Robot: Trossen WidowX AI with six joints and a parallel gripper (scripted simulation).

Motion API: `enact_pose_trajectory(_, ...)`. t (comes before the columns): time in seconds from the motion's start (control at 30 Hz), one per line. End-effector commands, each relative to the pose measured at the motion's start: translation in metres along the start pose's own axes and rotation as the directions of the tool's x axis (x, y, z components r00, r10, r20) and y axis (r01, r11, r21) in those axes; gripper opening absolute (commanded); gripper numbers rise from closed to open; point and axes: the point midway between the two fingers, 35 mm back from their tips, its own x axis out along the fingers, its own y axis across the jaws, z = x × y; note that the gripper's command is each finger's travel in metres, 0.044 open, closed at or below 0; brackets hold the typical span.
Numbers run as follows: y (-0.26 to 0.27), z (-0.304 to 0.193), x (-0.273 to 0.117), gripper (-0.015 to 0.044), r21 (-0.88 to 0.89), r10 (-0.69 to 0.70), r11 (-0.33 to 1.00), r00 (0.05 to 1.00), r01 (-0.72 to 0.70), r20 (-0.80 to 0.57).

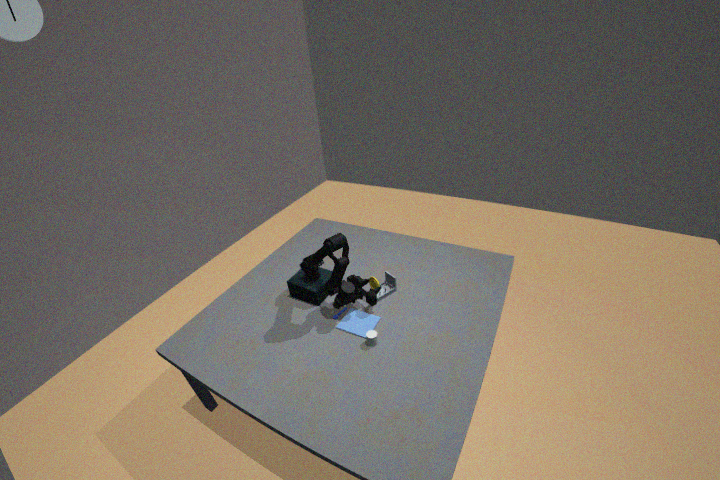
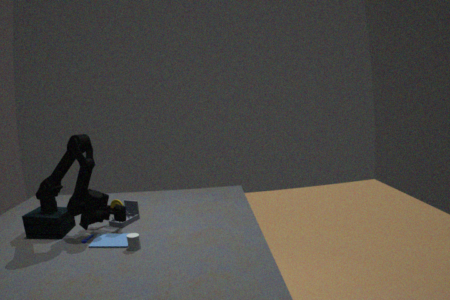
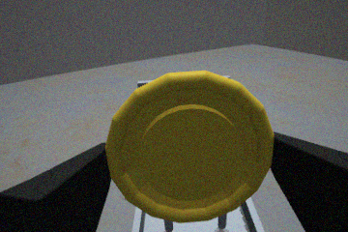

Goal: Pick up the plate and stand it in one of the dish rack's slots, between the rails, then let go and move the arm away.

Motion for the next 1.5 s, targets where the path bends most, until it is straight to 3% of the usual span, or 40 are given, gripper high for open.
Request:
enact_pose_trajectory(0.0, -0.002, -0.009, 0.002, 0.0000, -0.003, -0.004, 1.000, 1.000, 0.004, -0.006)
enact_pose_trajectory(0.6, -0.001, -0.019, 0.003, 0.0000, 0.008, 0.001, 1.000, 1.000, -0.001, -0.008)
enact_pose_trajectory(1.1, -0.001, -0.019, 0.003, 0.0394, 0.006, 0.002, 1.000, 1.000, -0.001, -0.008)
enact_pose_trajectory(1.37, -0.001, -0.017, 0.003, 0.0400, 0.006, 0.001, 1.000, 1.000, -0.001, -0.007)
enact_pose_trajectory(1.47, -0.006, 0.008, 0.001, 0.0400, 0.004, -0.003, 1.000, 1.000, 0.003, 0.003)
